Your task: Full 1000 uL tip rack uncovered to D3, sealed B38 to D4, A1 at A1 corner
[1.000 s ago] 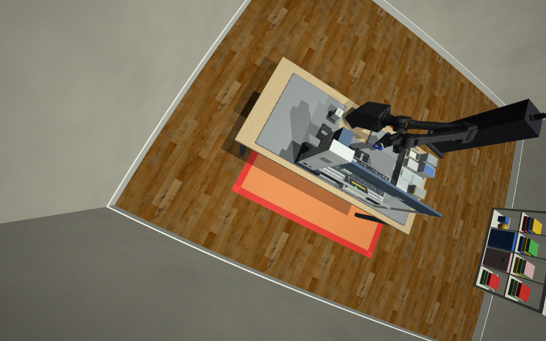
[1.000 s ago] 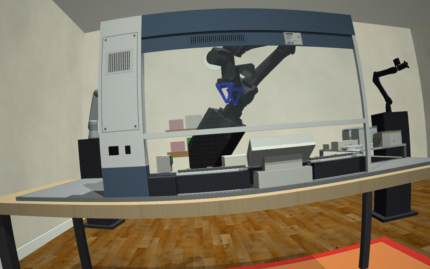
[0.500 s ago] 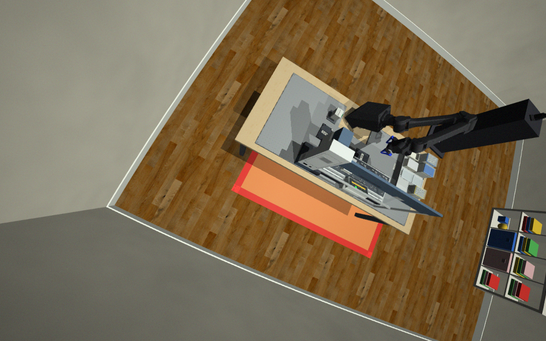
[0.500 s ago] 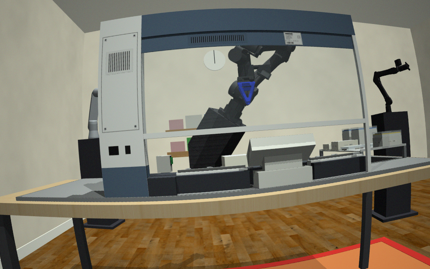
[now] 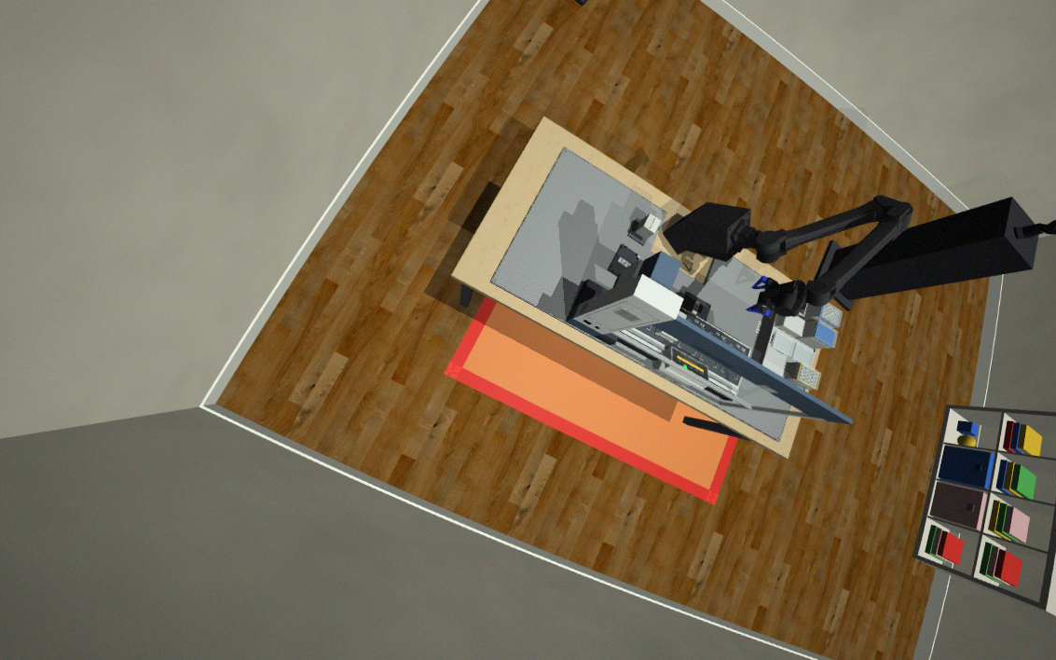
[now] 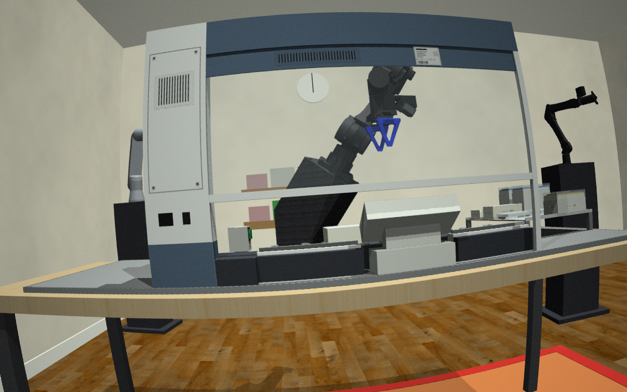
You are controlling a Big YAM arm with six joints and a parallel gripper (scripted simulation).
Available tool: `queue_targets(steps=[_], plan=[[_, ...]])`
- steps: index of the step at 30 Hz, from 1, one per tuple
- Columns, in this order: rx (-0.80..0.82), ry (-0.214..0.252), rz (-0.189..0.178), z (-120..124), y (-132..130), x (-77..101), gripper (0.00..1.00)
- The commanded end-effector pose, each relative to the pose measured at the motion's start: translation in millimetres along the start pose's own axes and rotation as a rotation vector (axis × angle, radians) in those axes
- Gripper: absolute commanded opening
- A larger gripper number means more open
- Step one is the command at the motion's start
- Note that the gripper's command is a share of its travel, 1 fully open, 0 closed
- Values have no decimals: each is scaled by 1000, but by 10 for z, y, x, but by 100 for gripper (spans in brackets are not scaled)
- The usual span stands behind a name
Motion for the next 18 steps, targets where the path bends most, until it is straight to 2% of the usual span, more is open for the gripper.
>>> queue_targets(steps=[1,9,11,12,13,14,18], plan=[[6,-13,53,-290,-88,162,100],[4,-29,55,-709,1,180,100],[4,-29,55,-709,1,180,100],[-35,-8,-3,-604,86,-15,100],[-11,-24,34,-763,35,118,100],[2,-36,55,-863,33,189,100],[0,-44,55,-1069,77,200,100]])
Point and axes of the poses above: the point where the finger pads meet when closed, its own x axis back along the fingers, its own y axis across the jaws, z = x × y, the point moved 9 cm from there along x, back along the fingers, and after that the axes turned 14 degrees about -x, right-handed, at the moved point
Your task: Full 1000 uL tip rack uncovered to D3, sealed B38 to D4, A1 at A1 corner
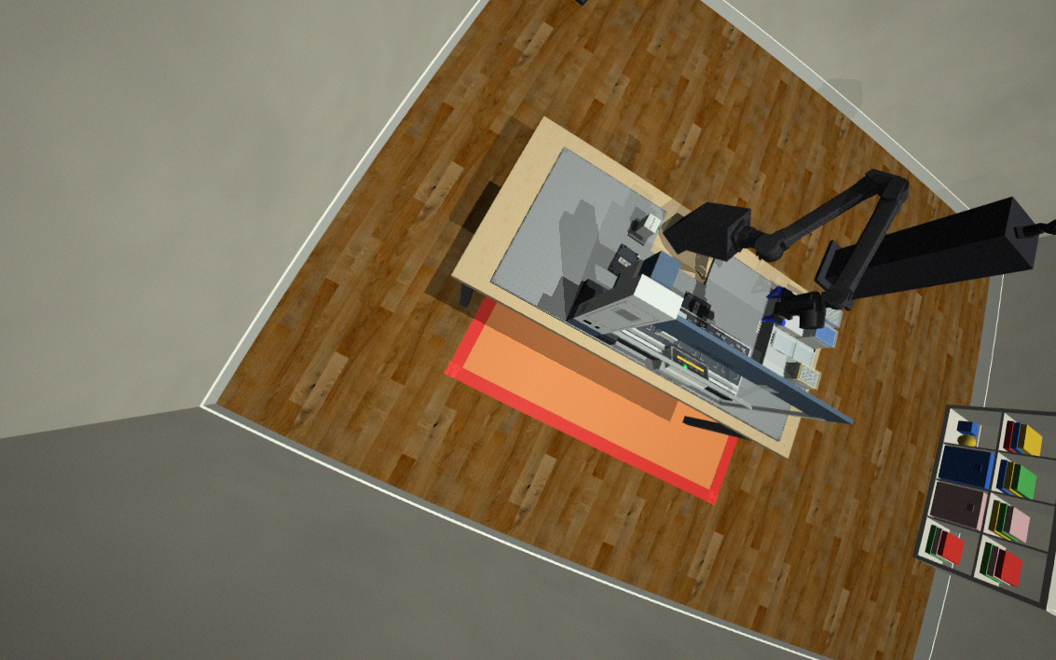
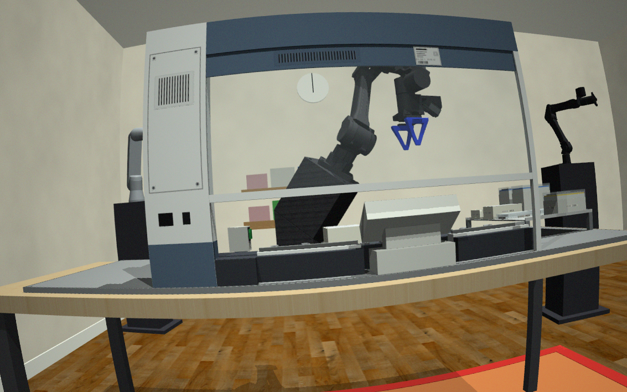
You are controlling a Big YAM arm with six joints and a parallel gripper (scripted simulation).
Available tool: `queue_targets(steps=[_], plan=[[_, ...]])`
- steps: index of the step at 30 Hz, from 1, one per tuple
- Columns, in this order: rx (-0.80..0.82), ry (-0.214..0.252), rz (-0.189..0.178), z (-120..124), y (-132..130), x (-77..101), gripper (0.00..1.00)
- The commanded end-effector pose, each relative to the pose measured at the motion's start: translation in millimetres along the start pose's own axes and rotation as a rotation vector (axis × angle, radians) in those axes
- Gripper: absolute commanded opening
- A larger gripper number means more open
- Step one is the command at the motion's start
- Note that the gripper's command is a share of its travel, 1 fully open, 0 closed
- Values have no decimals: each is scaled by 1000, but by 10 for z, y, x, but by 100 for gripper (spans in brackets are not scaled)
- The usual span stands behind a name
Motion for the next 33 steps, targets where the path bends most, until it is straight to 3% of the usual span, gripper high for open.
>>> queue_targets(steps=[1,8,10,11,12,25,27,28,33], plan=[[-28,-47,50,-327,-61,195,100],[-41,-47,32,-678,-25,160,100],[-41,-47,32,-678,-25,160,100],[-57,-21,1,-607,50,31,100],[-42,-49,31,-781,-7,162,100],[-50,-61,23,-1439,104,177,100],[-50,-61,23,-1439,104,177,100],[-59,-32,3,-1409,150,113,100],[-54,-63,19,-1738,154,183,100]])
Point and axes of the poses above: the point where the finger pads meet when closed, its own x axis back along the fingers, its own y axis across the jaws, z = x × y, the point moved 9 cm from there along x, back along the fingers, and after that the axes turned 14 degrees about -x, right-handed, at the moved point
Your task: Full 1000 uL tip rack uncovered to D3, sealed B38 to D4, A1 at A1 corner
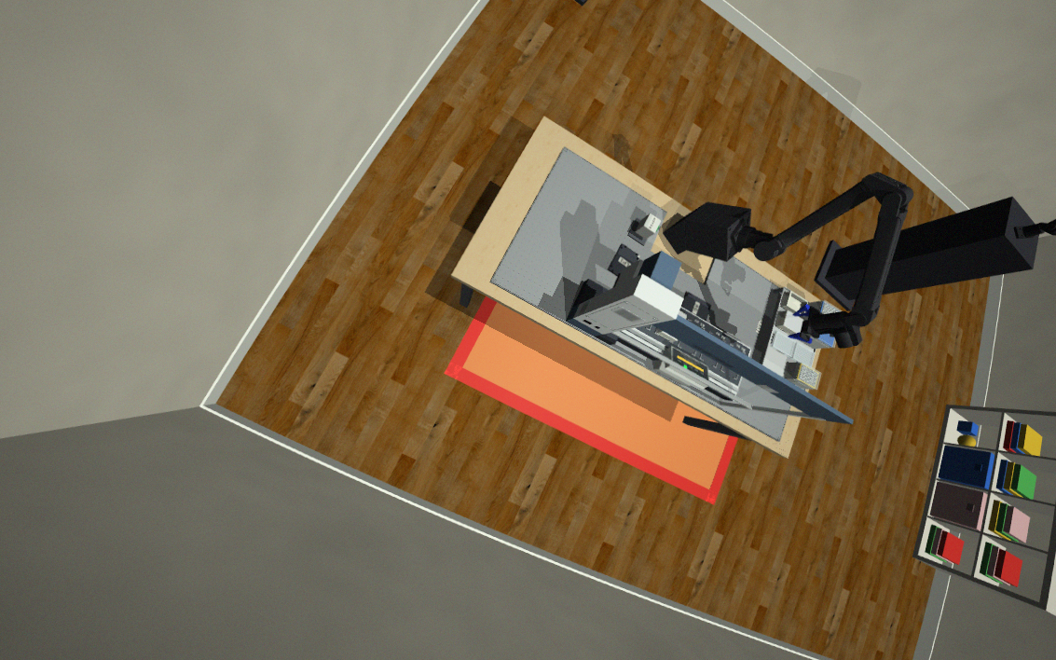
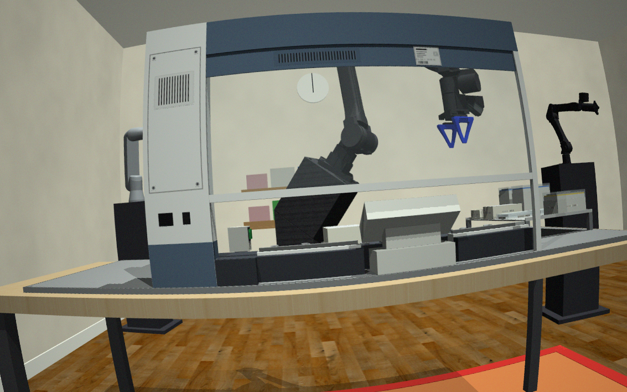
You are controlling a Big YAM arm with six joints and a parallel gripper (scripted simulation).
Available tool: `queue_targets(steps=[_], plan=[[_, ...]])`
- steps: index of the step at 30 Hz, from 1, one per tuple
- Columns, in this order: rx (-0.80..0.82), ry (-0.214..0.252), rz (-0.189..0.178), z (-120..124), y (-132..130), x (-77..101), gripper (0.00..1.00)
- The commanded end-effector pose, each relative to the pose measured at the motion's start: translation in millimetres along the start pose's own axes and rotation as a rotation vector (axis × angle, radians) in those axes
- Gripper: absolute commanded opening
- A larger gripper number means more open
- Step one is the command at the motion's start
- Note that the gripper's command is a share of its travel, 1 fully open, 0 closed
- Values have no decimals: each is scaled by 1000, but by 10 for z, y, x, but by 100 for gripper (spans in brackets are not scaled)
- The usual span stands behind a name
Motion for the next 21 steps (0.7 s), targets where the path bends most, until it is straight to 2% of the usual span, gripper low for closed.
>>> queue_targets(steps=[1,9,11,14,15,17,18,19,21], plan=[[-22,-58,15,-353,-24,156,100],[-27,-45,4,-723,66,159,100],[-27,-45,4,-723,66,159,100],[-28,-45,3,-854,91,161,100],[-28,-52,6,-865,87,161,100],[-36,-1,-13,-686,131,-24,100],[-44,0,-6,-672,102,-18,100],[-29,-38,-1,-676,205,108,100],[-30,-44,0,-666,297,108,100]])
Point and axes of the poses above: the point where the finger pads meet when closed, its own x axis back along the fingers, its own y axis across the jaws, z = x × y, the point moved 9 cm from there along x, back along the fingers, and after that the axes turned 14 degrees about -x, right-handed, at the moved point
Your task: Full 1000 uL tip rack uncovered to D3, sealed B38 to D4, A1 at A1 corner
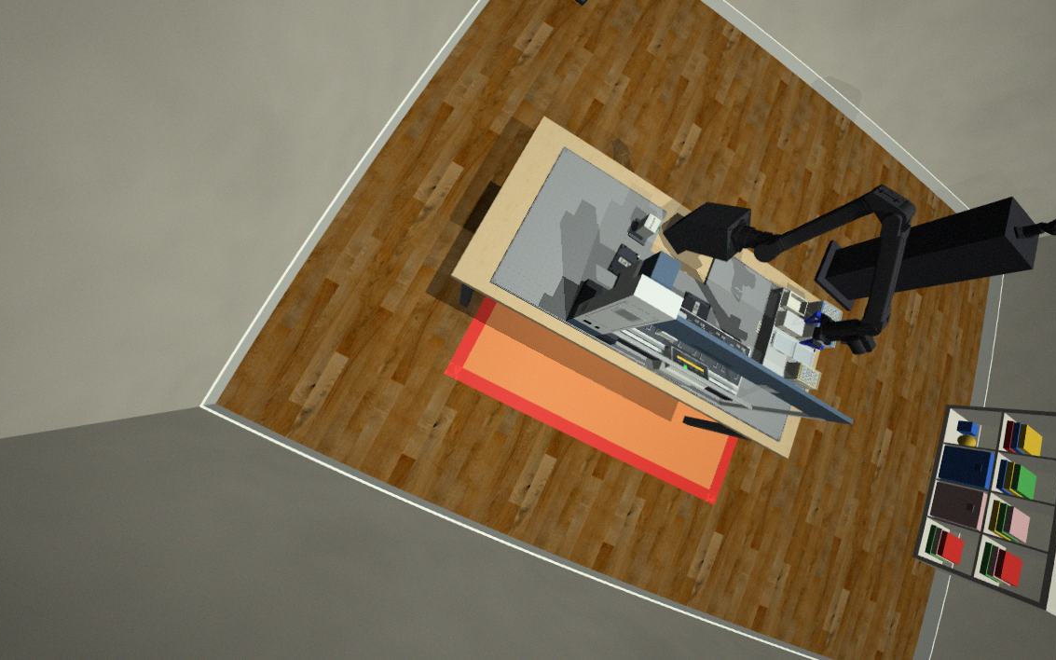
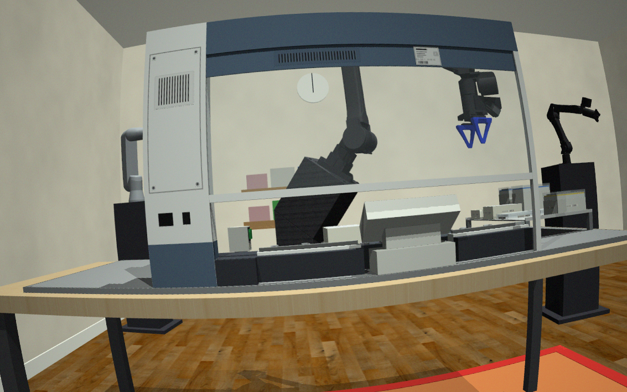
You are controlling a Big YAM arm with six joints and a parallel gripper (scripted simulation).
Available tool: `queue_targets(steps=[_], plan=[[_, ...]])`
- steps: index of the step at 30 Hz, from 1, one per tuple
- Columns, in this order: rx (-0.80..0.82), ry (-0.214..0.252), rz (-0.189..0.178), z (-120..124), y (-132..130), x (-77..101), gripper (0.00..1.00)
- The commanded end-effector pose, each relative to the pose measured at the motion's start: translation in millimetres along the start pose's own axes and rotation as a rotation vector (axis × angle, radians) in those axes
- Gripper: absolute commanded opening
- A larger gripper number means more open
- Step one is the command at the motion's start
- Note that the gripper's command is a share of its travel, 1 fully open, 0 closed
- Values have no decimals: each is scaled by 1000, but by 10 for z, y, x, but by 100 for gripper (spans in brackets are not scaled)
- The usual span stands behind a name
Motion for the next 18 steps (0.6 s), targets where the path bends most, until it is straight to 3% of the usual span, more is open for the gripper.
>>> queue_targets(steps=[1,7,8,11,18], plan=[[-8,-46,-4,-6,184,124,100],[-10,-47,-7,32,376,123,100],[-10,-13,-16,30,424,-1,100],[-11,-39,-11,86,571,122,100],[-11,-21,-16,153,915,73,100]])
Point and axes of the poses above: the point where the finger pads meet when closed, its own x axis back along the fingers, its own y axis across the jaws, z = x × y, the point moved 9 cm from there along x, back along the fingers, and after that the axes turned 14 degrees about -x, right-handed, at the moved point
